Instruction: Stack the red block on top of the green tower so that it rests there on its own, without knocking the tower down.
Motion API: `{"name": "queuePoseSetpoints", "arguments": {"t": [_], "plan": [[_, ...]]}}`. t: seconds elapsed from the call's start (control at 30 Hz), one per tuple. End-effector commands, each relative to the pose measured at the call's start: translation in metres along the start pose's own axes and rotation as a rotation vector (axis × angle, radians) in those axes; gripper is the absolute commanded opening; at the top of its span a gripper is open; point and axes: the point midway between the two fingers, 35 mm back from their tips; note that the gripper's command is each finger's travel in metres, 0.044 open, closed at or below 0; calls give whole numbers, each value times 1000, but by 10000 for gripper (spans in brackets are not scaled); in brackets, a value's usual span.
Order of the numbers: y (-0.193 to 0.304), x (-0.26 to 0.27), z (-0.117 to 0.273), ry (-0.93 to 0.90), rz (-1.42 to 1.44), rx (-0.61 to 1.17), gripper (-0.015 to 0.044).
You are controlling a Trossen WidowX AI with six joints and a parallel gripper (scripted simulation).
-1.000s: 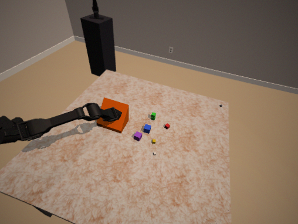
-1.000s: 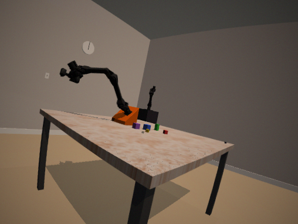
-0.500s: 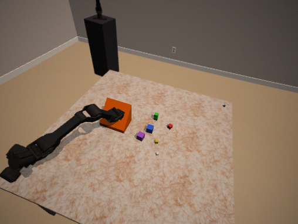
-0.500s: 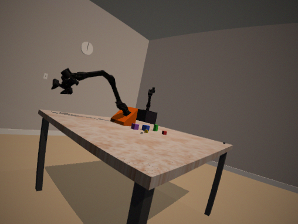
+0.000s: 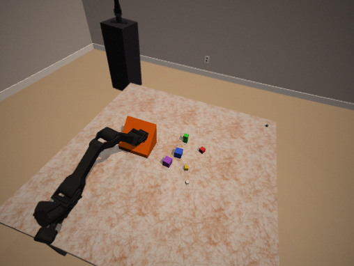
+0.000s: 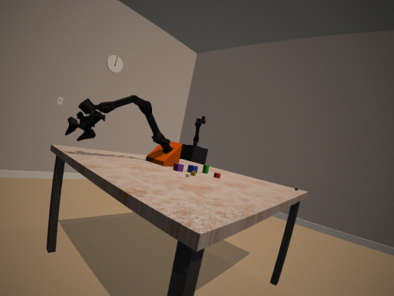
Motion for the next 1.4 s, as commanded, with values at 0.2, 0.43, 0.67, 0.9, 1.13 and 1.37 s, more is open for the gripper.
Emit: {"name": "queuePoseSetpoints", "arguments": {"t": [0.2,0.43,0.67,0.9,1.13,1.37], "plan": [[104,20,18,-52,51,234,440],[178,32,50,-96,97,402,440],[250,33,92,-121,168,566,440],[318,19,143,-127,274,722,440],[377,-10,201,-123,419,862,440],[427,-51,262,-116,600,975,440]]}}
Point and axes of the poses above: the point midway between the two fingers, 35 mm back from their tips, its own z axis back along the fingers, its own x axis across the jaws, y = z × x, and after that the axes turned 5 degrees about -z, right-handed
